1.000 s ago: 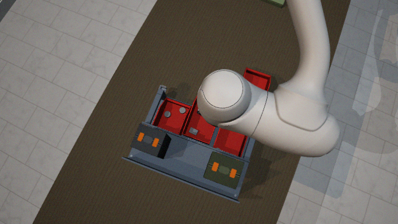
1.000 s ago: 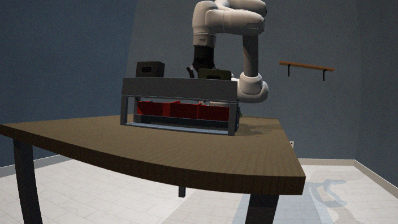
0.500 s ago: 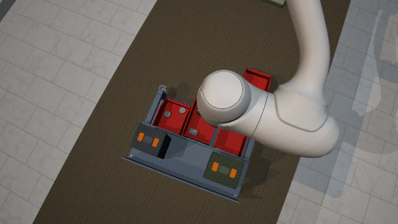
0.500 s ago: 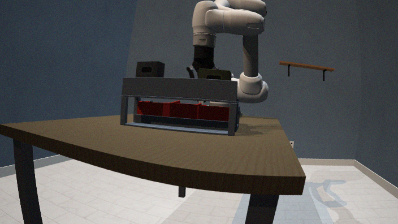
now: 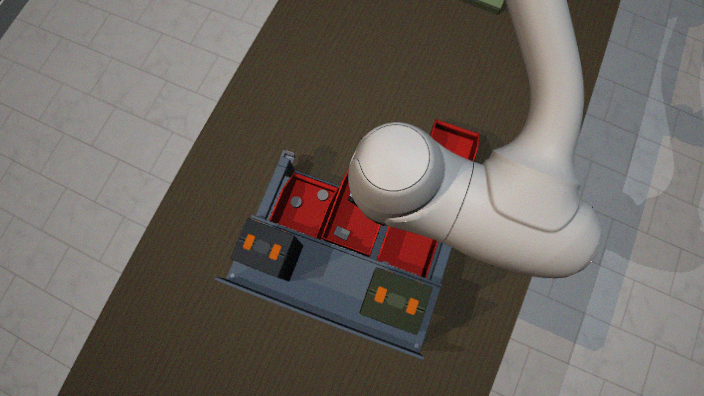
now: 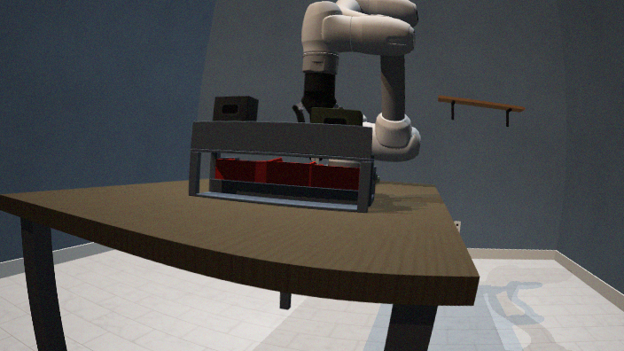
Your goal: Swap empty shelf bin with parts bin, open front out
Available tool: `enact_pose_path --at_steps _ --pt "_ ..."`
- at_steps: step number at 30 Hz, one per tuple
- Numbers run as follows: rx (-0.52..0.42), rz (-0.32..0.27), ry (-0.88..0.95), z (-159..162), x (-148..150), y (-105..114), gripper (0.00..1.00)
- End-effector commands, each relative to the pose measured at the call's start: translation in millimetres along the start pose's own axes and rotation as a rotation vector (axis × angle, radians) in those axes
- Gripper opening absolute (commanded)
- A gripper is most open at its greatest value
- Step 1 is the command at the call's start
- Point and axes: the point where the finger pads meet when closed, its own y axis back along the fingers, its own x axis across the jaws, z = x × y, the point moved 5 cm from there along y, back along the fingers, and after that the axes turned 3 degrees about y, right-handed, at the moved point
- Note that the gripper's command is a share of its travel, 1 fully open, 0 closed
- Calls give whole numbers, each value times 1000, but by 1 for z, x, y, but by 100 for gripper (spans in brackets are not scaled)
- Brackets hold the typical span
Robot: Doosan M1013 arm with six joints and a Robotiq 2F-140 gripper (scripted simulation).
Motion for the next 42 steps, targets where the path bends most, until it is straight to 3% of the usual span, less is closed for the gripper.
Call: enact_pose_path --at_steps 1,42 --pt "-7 0 0 -1 0 0 10" --pt "-27 -1 0 -2 0 -2 15"
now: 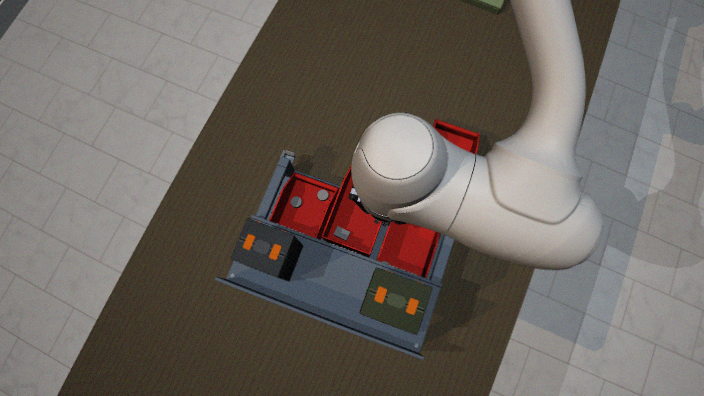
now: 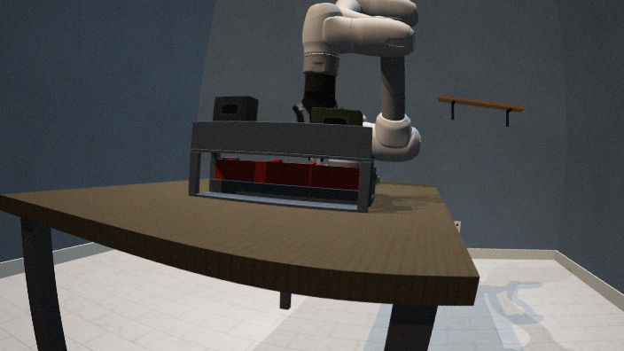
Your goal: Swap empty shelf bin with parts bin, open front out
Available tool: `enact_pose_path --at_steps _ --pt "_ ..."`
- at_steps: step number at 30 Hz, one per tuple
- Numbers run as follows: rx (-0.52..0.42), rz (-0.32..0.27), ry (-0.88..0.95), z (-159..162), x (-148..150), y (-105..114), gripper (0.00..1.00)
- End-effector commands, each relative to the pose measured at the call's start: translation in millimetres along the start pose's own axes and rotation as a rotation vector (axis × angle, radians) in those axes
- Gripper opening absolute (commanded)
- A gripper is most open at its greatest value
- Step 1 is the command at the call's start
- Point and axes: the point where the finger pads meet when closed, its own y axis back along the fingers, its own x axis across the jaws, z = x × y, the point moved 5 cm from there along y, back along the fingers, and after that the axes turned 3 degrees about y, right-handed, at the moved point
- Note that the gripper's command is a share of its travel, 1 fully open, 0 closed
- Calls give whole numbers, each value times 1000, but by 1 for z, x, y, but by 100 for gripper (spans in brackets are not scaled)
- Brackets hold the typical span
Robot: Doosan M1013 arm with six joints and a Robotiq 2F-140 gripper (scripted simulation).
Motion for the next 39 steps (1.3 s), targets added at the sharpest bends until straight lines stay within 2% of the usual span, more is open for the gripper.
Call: enact_pose_path --at_steps 1,25,39 --pt "0 0 0 0 0 0 15" --pt "0 0 0 0 0 2 15" --pt "0 0 0 -1 0 13 15"
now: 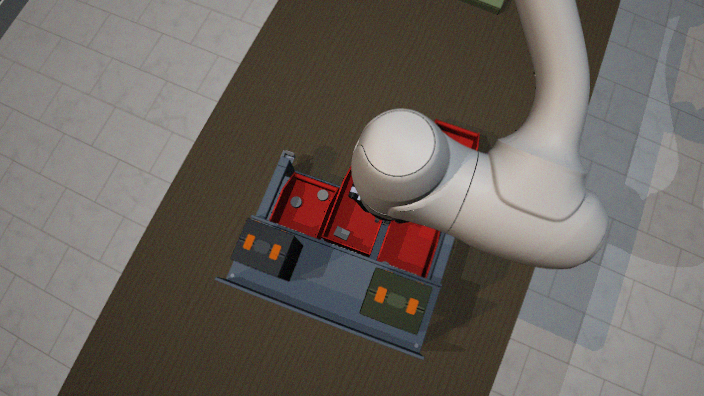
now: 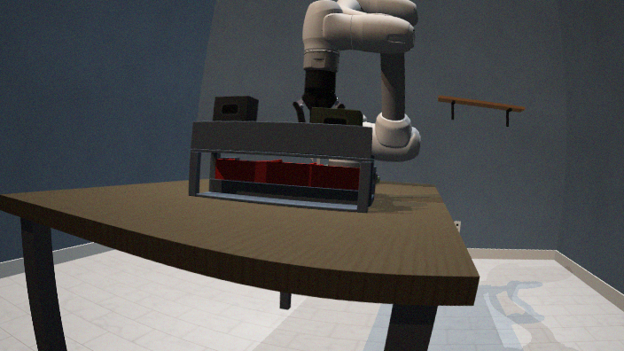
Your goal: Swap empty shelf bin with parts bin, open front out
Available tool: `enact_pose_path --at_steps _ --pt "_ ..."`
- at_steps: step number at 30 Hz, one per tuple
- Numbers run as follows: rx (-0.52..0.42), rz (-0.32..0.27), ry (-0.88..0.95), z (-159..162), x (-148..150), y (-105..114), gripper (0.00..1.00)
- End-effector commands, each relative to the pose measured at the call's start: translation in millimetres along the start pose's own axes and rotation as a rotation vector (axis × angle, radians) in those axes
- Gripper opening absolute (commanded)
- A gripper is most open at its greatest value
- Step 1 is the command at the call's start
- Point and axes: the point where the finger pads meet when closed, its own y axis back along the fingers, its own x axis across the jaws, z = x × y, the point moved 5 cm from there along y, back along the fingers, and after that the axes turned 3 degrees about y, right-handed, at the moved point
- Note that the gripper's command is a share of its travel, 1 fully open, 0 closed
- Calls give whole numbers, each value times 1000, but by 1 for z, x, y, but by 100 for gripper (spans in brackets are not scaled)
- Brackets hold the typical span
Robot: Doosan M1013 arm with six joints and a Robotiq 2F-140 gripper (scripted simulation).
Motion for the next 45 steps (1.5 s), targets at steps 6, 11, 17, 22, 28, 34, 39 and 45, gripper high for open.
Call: enact_pose_path --at_steps 6,11,17,22,28,34,39,45 --pt "0 0 0 0 0 8 15" --pt "0 0 0 -1 0 16 15" --pt "0 0 0 -1 0 26 15" --pt "0 0 0 -1 0 31 15" --pt "0 0 0 -2 0 43 15" --pt "0 0 0 -2 0 54 15" --pt "0 0 0 -3 0 59 15" --pt "0 0 0 -3 0 68 15"
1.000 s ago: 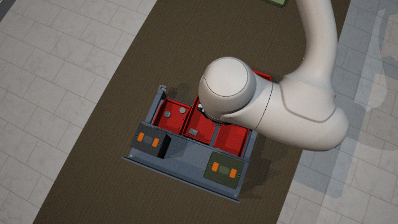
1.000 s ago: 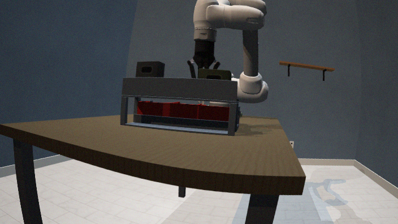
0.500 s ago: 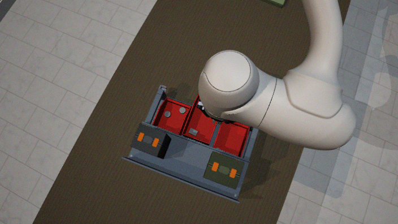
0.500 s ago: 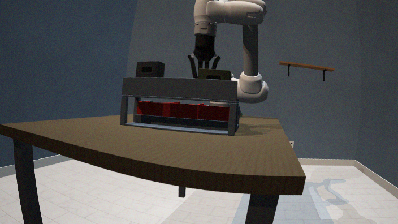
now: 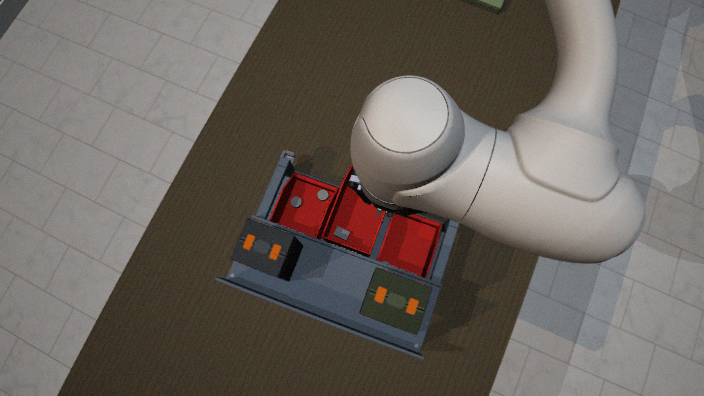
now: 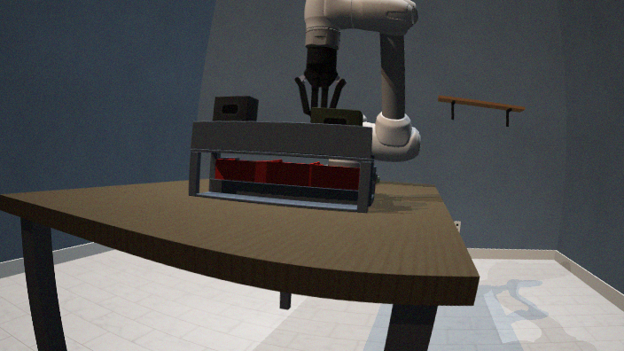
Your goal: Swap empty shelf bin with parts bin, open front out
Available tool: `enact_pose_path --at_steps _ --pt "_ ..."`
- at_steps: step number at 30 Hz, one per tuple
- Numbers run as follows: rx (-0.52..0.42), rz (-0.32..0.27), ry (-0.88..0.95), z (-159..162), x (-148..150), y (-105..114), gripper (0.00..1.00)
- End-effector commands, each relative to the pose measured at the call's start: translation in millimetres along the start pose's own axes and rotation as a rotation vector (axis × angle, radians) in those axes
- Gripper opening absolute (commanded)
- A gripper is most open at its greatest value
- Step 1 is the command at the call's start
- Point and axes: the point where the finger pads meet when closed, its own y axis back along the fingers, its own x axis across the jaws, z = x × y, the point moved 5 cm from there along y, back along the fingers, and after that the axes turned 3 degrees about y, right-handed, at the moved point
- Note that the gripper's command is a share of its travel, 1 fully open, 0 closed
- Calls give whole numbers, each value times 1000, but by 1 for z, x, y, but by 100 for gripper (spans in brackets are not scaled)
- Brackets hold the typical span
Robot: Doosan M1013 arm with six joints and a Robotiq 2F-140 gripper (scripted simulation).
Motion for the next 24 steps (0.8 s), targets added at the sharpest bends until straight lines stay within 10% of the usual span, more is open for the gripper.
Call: enact_pose_path --at_steps 1,24 --pt "0 0 0 0 0 6 15" --pt "0 0 0 -1 0 24 15"
